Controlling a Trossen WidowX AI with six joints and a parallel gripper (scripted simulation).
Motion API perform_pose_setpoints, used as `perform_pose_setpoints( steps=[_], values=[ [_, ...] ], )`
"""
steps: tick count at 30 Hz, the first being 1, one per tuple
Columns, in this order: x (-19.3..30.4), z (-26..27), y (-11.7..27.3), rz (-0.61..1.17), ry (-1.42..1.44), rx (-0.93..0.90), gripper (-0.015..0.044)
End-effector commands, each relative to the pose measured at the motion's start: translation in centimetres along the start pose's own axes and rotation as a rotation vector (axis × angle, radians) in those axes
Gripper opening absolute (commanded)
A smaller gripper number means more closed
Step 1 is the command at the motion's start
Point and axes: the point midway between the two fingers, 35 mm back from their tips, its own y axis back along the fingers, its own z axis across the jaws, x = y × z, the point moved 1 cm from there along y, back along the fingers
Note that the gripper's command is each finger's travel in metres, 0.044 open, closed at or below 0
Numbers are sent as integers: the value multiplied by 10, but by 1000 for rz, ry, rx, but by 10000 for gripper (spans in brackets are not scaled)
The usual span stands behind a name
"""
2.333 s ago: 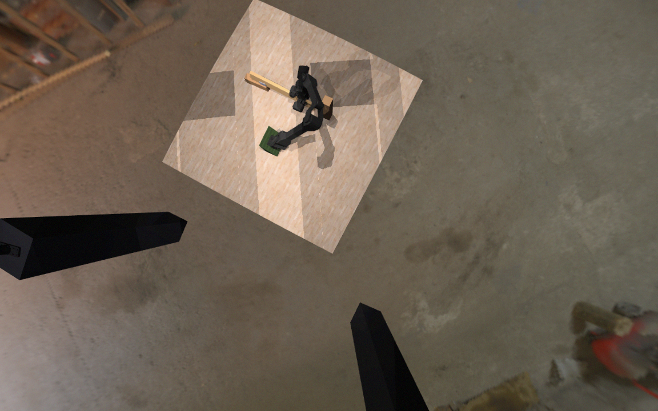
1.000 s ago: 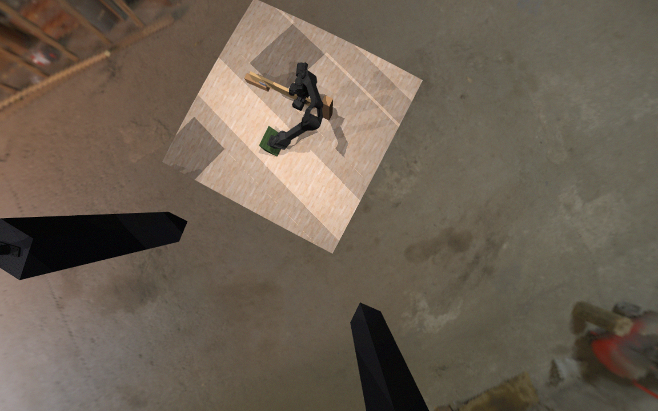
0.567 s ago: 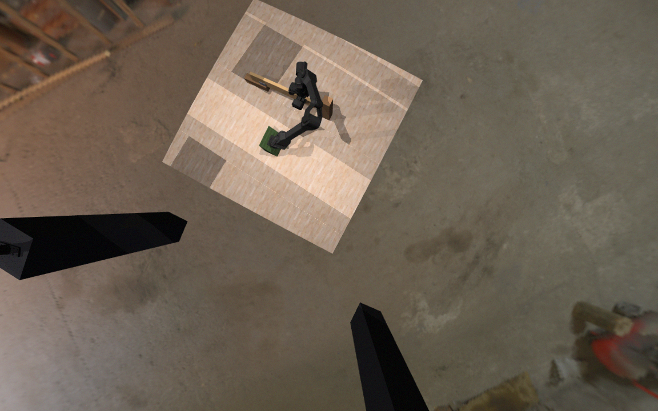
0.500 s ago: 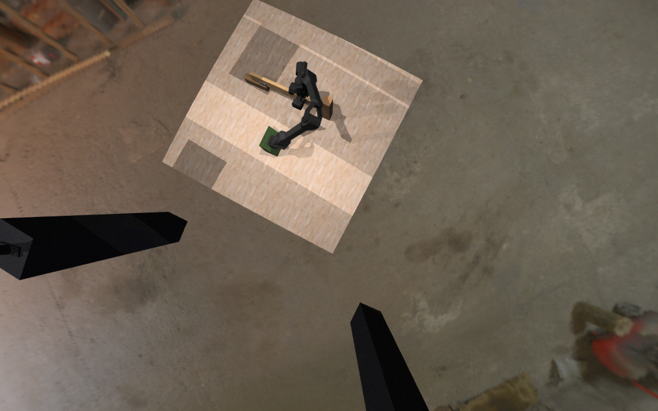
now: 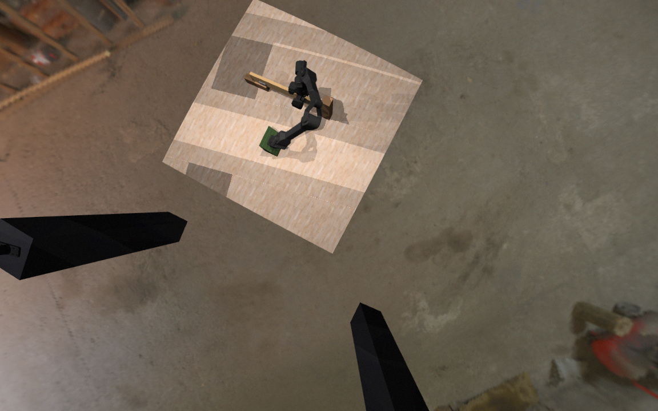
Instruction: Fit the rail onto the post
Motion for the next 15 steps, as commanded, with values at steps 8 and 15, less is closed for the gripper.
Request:
perform_pose_setpoints(
  steps=[8, 15],
  values=[
    [-3, -1, 2, -14, -1, 8, 0],
    [-3, -1, -1, -13, -1, 8, 0]
  ],
)
